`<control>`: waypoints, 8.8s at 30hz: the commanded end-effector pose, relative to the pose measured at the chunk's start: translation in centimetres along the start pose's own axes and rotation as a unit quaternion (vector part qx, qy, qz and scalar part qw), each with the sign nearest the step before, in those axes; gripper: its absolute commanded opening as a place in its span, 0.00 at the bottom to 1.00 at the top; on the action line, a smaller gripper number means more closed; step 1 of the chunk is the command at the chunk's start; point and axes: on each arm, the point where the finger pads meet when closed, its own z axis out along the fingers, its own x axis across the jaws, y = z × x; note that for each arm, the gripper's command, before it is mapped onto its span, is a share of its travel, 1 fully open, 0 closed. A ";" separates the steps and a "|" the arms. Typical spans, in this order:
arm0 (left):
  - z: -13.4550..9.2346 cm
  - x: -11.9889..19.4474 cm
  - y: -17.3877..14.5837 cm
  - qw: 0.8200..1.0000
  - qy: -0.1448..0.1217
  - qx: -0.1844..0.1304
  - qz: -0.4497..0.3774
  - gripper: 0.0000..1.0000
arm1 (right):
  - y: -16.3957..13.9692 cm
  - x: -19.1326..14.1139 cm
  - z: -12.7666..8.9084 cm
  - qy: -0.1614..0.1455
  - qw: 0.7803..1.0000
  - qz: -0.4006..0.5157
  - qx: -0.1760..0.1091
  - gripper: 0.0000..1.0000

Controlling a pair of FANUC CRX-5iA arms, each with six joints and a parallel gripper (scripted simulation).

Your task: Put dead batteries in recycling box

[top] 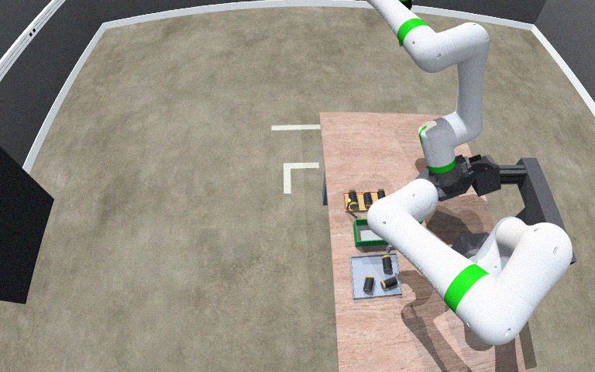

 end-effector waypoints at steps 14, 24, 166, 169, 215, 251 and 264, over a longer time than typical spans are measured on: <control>-0.1 -0.7 14.2 1.000 0.000 -0.001 0.000 0.90 | 0.0 0.0 -0.1 0.000 1.000 0.000 -0.001 1.00; -0.1 -1.4 26.3 1.000 0.000 -0.001 0.000 0.90 | 0.0 0.0 -0.1 0.000 1.000 0.000 -0.001 1.00; 11.5 -1.5 28.9 1.000 0.000 -0.001 0.000 0.57 | 0.0 0.0 -0.1 0.000 1.000 0.000 -0.001 1.00; 11.5 -1.5 28.9 1.000 0.000 -0.001 0.000 0.57 | 0.0 0.0 -0.1 0.000 1.000 0.000 -0.001 1.00; -0.1 -1.0 26.7 1.000 0.000 -0.001 0.000 0.57 | 0.0 0.0 -0.1 0.000 1.000 0.000 -0.001 1.00; -0.1 6.0 -0.3 1.000 0.000 0.000 0.000 0.57 | 0.0 0.0 -0.1 0.000 1.000 0.000 -0.001 1.00; -0.1 6.0 -0.3 1.000 0.000 0.000 0.000 0.57 | 0.0 0.0 -0.1 0.000 1.000 0.000 -0.001 1.00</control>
